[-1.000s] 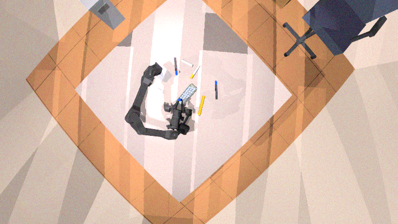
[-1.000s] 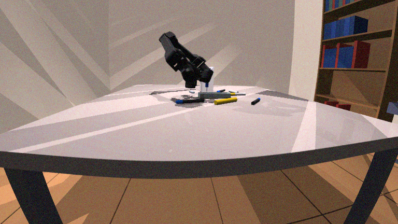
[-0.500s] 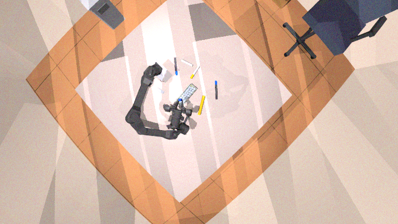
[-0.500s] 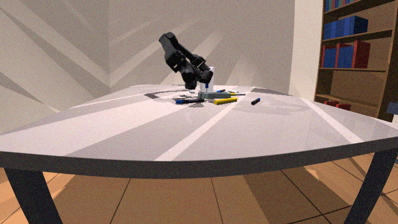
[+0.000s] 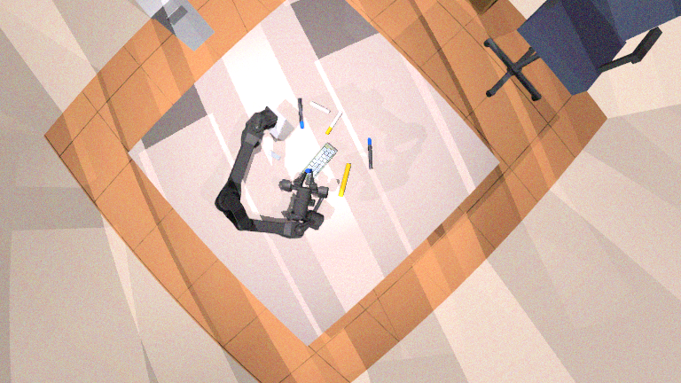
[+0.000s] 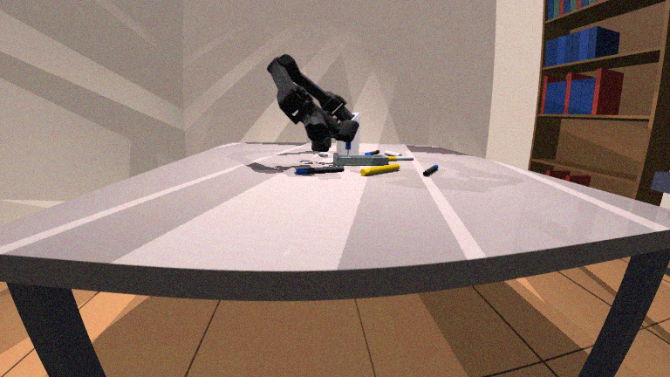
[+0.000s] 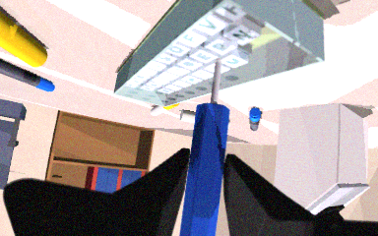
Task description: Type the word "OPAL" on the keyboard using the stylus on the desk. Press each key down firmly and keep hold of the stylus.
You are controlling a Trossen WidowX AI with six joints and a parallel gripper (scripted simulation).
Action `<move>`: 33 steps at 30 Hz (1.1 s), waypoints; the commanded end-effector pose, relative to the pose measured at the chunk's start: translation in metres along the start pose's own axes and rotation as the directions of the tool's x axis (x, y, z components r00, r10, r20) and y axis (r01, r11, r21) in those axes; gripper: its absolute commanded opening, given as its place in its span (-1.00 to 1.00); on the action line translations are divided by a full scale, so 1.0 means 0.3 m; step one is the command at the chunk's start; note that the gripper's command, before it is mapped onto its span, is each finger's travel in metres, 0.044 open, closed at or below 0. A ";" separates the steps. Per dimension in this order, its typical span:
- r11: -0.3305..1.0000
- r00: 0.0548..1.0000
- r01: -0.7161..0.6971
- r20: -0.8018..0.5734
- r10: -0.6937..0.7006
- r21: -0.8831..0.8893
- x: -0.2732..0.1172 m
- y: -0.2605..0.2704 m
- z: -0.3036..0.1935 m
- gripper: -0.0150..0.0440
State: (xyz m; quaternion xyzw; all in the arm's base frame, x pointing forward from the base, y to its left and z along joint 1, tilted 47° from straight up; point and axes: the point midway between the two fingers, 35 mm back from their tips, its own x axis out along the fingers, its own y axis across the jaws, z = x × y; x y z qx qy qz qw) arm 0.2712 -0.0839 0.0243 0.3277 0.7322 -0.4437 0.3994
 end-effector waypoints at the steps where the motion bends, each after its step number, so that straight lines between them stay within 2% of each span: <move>1: 1.000 1.000 0.001 0.005 -0.001 -0.001 0.003 -0.002 0.011 -0.22; 33: 1.000 1.000 0.001 0.005 -0.001 -0.001 0.020 -0.002 0.040 -0.22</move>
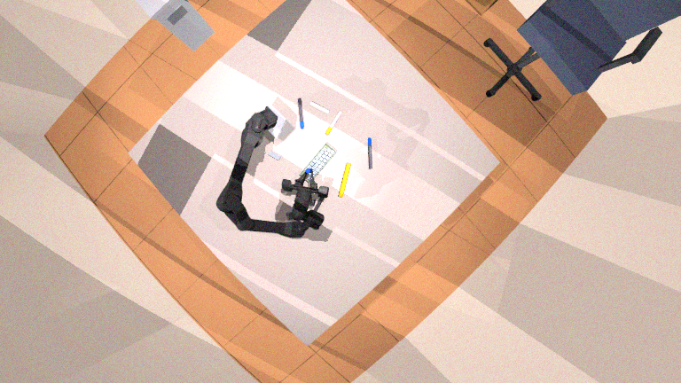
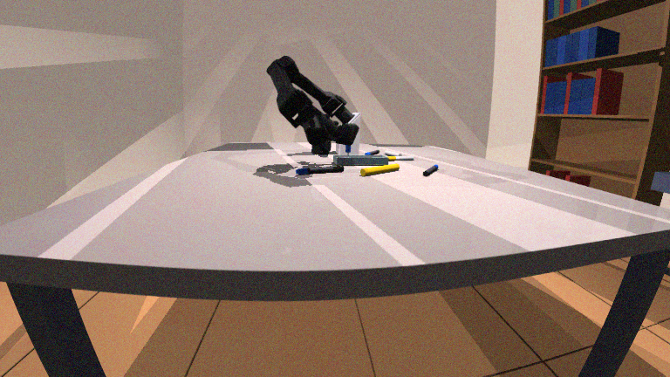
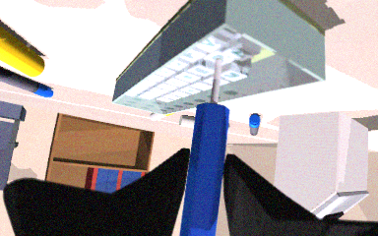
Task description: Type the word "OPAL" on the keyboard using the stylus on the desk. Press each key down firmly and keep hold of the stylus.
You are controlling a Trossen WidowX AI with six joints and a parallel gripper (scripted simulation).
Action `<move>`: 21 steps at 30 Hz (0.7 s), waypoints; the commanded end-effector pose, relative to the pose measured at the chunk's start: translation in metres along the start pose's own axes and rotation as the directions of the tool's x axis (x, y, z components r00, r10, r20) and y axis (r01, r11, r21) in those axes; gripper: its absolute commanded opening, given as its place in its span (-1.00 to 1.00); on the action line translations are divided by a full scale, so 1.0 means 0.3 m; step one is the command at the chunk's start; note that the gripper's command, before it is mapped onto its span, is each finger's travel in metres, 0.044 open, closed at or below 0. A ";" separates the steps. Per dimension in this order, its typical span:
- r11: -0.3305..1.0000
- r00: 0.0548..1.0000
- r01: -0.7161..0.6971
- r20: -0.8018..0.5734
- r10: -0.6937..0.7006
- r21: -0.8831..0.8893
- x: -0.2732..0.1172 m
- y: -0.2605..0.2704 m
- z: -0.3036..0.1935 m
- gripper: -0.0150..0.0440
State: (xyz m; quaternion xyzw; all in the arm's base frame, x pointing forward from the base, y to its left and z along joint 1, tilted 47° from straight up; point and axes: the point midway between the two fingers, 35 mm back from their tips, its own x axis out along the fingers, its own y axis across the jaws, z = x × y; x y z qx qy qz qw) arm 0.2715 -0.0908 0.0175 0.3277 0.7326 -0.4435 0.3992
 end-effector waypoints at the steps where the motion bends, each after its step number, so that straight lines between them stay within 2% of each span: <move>1: 1.000 1.000 0.001 0.006 -0.001 0.000 0.004 -0.002 0.013 -0.22; 10: 1.000 1.000 0.001 0.006 -0.001 -0.001 -0.004 -0.002 0.000 -0.22; 21: 1.000 1.000 0.000 0.005 0.000 -0.001 -0.062 -0.001 -0.104 -0.22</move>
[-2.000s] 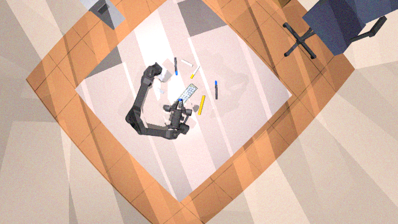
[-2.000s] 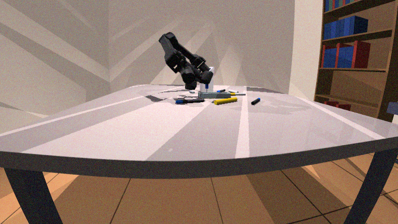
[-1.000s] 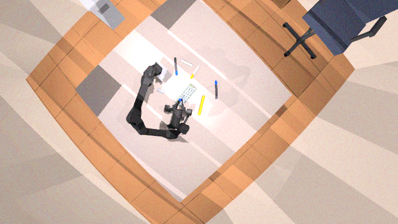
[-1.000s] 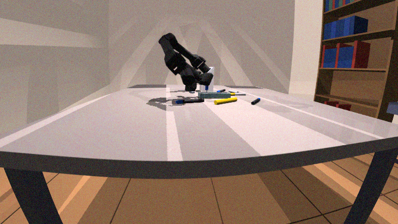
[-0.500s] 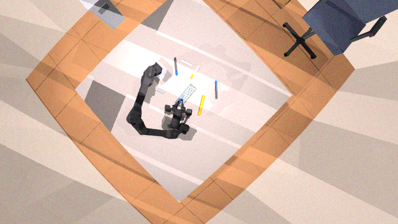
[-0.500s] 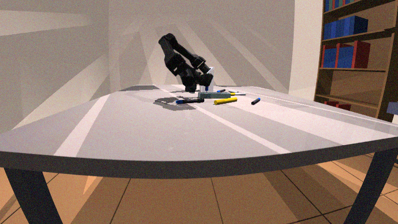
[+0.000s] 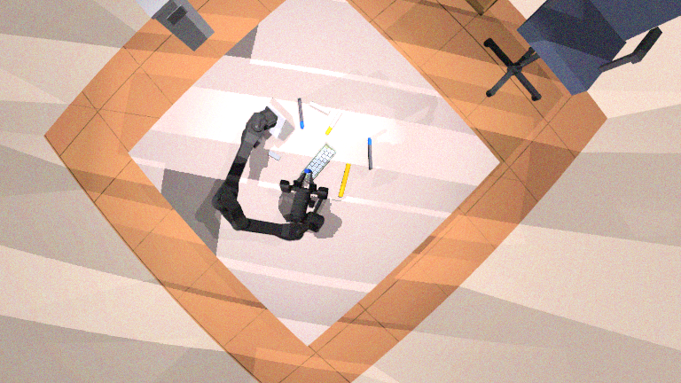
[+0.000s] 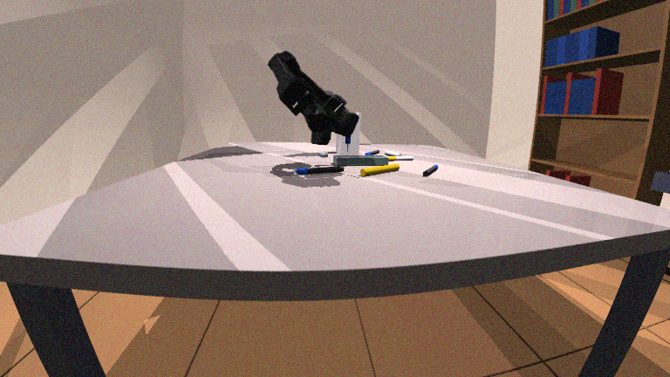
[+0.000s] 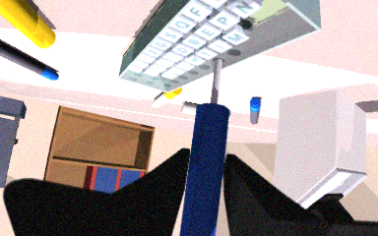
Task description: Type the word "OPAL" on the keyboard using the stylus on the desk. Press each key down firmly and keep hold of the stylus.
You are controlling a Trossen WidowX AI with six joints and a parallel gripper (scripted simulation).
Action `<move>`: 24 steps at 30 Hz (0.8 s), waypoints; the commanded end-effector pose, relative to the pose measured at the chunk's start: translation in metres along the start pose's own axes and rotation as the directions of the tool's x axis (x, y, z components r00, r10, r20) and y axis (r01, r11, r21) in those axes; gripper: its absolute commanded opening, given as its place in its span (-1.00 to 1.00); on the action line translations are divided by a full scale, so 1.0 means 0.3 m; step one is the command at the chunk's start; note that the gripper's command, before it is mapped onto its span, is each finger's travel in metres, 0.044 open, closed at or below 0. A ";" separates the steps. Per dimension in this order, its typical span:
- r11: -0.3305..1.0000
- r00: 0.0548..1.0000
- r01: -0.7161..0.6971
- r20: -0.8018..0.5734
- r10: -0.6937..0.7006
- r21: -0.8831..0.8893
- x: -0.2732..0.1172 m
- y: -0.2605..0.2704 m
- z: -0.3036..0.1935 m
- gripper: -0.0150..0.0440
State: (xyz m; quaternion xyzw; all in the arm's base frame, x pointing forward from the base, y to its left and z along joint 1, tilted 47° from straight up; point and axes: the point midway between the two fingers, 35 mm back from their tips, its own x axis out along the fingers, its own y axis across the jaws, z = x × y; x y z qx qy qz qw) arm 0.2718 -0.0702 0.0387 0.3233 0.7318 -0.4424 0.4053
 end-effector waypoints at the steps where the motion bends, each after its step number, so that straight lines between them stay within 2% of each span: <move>1: 1.000 1.000 0.000 -0.008 0.000 0.007 -0.009 -0.002 -0.021 -0.22; 5: 1.000 1.000 0.001 -0.001 -0.001 0.000 -0.006 0.000 -0.013 -0.20; 8: 1.000 1.000 0.001 -0.001 -0.001 0.000 -0.006 0.000 -0.013 -0.27; 11: 1.000 1.000 0.001 -0.001 -0.001 0.001 0.012 0.018 -0.025 -0.49; 24: 1.000 1.000 0.000 -0.013 0.000 0.005 0.239 0.172 -0.178 -0.49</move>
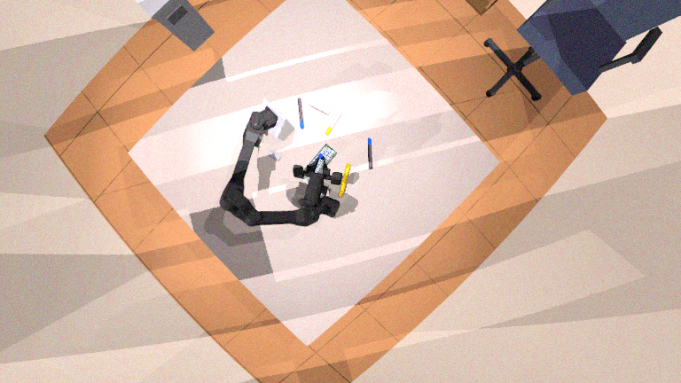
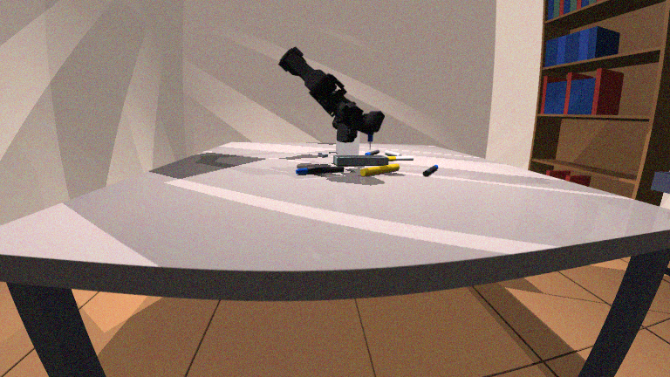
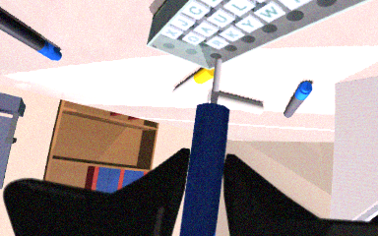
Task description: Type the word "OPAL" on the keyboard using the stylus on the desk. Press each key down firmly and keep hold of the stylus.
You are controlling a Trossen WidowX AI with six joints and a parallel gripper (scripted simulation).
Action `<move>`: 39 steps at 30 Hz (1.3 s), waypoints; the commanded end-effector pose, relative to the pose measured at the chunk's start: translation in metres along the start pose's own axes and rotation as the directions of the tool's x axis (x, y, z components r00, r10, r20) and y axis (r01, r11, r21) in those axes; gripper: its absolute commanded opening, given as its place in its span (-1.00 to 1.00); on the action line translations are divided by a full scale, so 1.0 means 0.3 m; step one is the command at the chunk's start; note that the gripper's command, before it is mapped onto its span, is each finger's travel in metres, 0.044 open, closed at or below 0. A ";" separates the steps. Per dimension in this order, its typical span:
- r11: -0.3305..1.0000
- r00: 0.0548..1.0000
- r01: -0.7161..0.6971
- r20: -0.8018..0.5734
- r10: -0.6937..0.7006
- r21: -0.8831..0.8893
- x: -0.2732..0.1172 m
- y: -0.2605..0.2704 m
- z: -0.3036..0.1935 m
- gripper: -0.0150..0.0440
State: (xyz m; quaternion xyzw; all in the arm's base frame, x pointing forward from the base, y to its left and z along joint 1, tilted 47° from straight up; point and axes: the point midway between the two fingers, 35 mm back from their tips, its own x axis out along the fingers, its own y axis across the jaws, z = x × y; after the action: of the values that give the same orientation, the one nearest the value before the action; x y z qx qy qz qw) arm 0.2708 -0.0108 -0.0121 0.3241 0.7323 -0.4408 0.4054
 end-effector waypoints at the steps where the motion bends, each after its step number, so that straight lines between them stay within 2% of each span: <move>1: 1.000 1.000 0.002 -0.011 -0.002 0.007 0.070 0.032 -0.047 -0.49; 22: 1.000 1.000 0.003 -0.010 -0.003 0.007 0.104 0.029 0.010 -0.49; 25: 1.000 1.000 0.003 -0.010 -0.003 0.007 0.107 0.031 0.017 -0.22; 39: 1.000 1.000 0.003 -0.010 -0.003 0.008 0.115 0.031 0.031 -0.22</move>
State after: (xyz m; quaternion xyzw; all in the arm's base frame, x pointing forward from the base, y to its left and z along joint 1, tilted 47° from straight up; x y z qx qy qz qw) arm 0.2651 -0.0087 -0.0472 0.3282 0.7338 -0.4422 0.3979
